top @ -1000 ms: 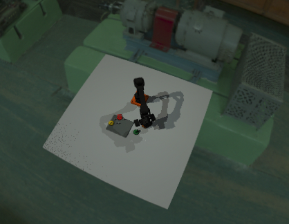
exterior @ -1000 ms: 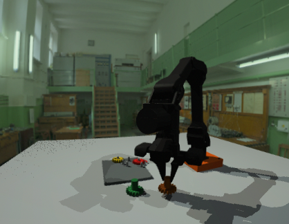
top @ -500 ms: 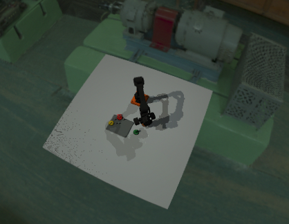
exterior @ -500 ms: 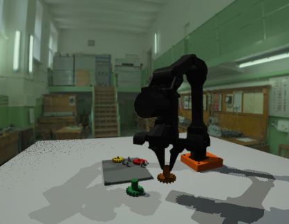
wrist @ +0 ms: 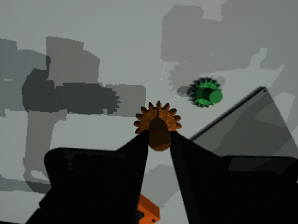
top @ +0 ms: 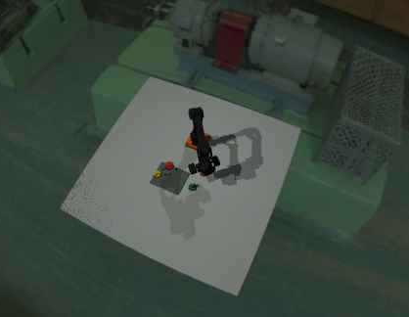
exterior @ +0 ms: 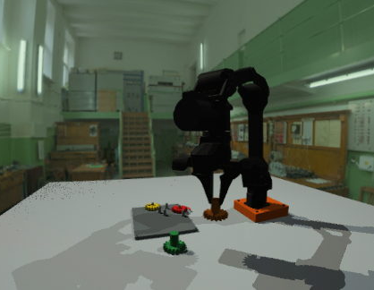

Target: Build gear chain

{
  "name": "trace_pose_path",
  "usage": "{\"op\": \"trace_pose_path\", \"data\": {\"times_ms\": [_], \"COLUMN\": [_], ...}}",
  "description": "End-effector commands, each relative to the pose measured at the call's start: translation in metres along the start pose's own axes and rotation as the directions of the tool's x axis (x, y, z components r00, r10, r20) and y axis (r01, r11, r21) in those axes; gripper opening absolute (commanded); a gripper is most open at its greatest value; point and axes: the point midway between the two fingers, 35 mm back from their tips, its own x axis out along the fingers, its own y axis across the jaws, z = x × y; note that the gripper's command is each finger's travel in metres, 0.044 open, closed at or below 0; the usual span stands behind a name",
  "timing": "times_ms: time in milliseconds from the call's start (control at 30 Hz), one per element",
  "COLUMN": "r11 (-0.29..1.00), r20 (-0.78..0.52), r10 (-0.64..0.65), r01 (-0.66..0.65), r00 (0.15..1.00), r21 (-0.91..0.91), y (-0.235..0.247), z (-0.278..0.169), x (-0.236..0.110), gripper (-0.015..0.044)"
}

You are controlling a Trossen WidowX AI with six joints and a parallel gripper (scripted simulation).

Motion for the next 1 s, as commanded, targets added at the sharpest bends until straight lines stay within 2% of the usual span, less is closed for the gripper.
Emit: {"op": "trace_pose_path", "data": {"times_ms": [0,567,967], "r11": [1.000,1.000,1.000], "r20": [0.008,0.007,0.004], "r10": [-0.003,-0.003,-0.008], "r01": [0.003,0.003,0.008], "r00": [1.000,1.000,1.000], "r21": [-0.005,-0.005,-0.004], "y": [-0.001,-0.001,-0.018], "z": [-0.002,-0.013,-0.015], "x": [-0.012,-0.052,-0.048], "gripper": [0.0000,0.0000,0.0000]}}
